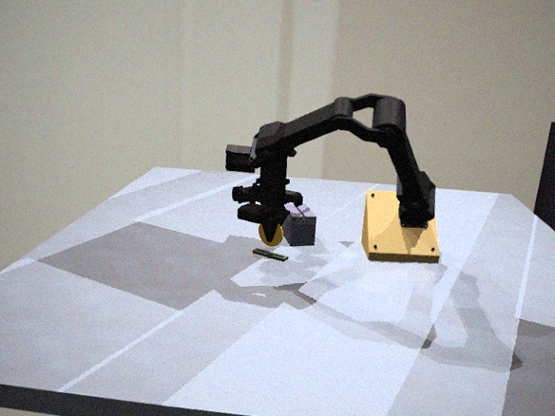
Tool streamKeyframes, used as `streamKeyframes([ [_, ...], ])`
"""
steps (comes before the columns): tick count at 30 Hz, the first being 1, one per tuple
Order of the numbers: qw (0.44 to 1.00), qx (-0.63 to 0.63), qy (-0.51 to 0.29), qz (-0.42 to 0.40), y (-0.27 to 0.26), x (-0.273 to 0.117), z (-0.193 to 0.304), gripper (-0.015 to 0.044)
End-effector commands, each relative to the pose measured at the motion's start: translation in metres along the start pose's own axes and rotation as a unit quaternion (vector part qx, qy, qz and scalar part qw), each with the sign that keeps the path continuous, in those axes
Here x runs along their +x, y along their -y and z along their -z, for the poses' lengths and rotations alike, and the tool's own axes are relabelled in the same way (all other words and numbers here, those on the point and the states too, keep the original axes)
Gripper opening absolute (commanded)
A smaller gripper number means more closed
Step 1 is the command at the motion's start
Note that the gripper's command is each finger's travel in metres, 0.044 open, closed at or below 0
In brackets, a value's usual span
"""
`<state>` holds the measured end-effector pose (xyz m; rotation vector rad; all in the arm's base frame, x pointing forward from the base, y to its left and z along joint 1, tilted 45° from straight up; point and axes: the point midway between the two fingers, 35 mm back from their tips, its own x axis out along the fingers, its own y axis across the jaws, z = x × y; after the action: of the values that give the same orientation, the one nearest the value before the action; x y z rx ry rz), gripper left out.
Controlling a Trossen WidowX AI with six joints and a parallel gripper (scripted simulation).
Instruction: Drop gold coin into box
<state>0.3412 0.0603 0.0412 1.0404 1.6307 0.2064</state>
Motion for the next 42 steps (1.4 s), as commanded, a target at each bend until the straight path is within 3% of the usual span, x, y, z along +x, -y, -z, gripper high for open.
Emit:
streamKeyframes([
  [1,1.0,-0.004,0.003,0.002,-0.001,-0.013,-0.001,0.0],
  [27,1.0,-0.001,0.002,0.001,-0.001,-0.07,0.003,0.0],
  [42,0.971,0.239,0.002,0.0,0.0,-0.071,0.0,0.0],
])
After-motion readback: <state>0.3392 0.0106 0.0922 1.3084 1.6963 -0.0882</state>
